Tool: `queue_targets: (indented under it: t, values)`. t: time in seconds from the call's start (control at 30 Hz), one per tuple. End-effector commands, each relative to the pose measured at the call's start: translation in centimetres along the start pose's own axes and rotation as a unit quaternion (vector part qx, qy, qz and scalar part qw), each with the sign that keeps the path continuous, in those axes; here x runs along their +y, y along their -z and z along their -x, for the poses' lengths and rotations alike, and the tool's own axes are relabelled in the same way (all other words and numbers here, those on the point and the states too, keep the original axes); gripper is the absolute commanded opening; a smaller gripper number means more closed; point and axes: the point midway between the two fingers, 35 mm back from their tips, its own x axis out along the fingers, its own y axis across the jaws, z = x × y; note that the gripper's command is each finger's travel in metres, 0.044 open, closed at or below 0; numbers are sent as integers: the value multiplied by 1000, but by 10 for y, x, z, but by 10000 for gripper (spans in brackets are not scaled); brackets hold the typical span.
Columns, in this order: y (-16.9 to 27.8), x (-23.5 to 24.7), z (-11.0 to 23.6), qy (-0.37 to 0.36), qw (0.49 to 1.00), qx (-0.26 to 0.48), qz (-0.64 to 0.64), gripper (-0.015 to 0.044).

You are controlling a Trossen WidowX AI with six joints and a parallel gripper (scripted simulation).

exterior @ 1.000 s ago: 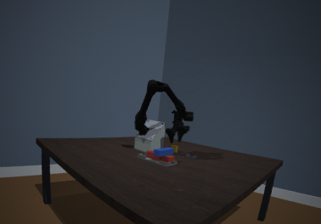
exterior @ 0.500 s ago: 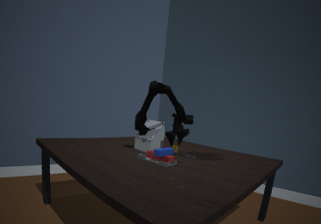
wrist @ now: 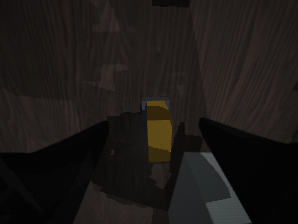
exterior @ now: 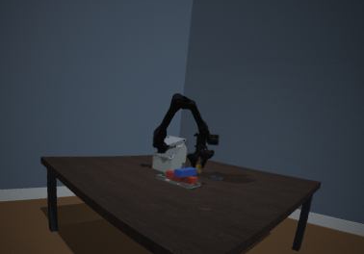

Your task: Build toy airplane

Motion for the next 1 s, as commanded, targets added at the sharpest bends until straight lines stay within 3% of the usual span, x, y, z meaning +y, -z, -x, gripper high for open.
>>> queue_targets:
  t: [0.0,0.1,0.57,0.87,0.97]
  values:
    - [3,-3,-8,5,1000,2,5,440]
    - [3,-3,-10,5,1000,2,5,440]
    - [3,-3,-10,5,1000,2,5,72]
    - [3,-3,-10,5,1000,2,5,0]
    - [3,-3,-9,5,1000,2,4,0]
